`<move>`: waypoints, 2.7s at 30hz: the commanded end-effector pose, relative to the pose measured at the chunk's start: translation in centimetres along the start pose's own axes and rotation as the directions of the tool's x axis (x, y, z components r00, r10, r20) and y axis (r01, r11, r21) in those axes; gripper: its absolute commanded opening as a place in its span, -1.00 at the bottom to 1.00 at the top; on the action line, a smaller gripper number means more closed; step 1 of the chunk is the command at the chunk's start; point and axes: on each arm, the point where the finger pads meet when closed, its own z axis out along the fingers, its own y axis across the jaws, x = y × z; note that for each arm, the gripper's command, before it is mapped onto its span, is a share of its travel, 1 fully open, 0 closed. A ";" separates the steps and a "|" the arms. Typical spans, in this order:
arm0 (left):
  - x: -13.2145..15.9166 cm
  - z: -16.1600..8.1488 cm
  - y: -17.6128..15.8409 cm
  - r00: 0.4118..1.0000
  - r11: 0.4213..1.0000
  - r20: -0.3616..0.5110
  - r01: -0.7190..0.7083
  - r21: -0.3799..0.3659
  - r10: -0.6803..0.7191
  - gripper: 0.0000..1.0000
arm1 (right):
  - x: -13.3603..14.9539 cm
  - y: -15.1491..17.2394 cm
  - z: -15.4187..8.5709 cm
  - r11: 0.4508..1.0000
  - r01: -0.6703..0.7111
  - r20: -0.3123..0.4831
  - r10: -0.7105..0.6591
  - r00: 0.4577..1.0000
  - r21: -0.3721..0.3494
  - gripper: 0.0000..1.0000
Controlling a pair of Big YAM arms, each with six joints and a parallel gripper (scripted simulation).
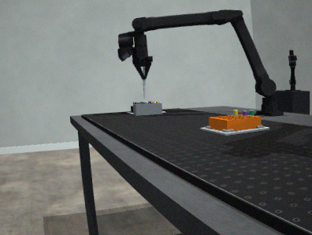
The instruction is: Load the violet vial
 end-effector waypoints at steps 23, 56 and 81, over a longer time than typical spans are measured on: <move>0.1 0.8 -0.4 0.999 1.000 -0.026 -0.019 0.010 0.020 1.00 | -0.2 -0.9 -3.5 0.999 -0.005 0.073 0.003 0.997 0.032 -0.85; 0.1 0.8 -0.4 0.999 1.000 -0.026 -0.019 0.010 0.020 1.00 | -1.3 -0.9 -1.5 1.000 -0.001 0.044 0.001 0.999 0.017 -0.85; 0.1 0.8 -0.4 0.999 1.000 -0.026 -0.019 0.010 0.020 1.00 | -0.4 -0.3 0.0 1.000 0.000 0.023 0.000 1.000 0.007 -0.85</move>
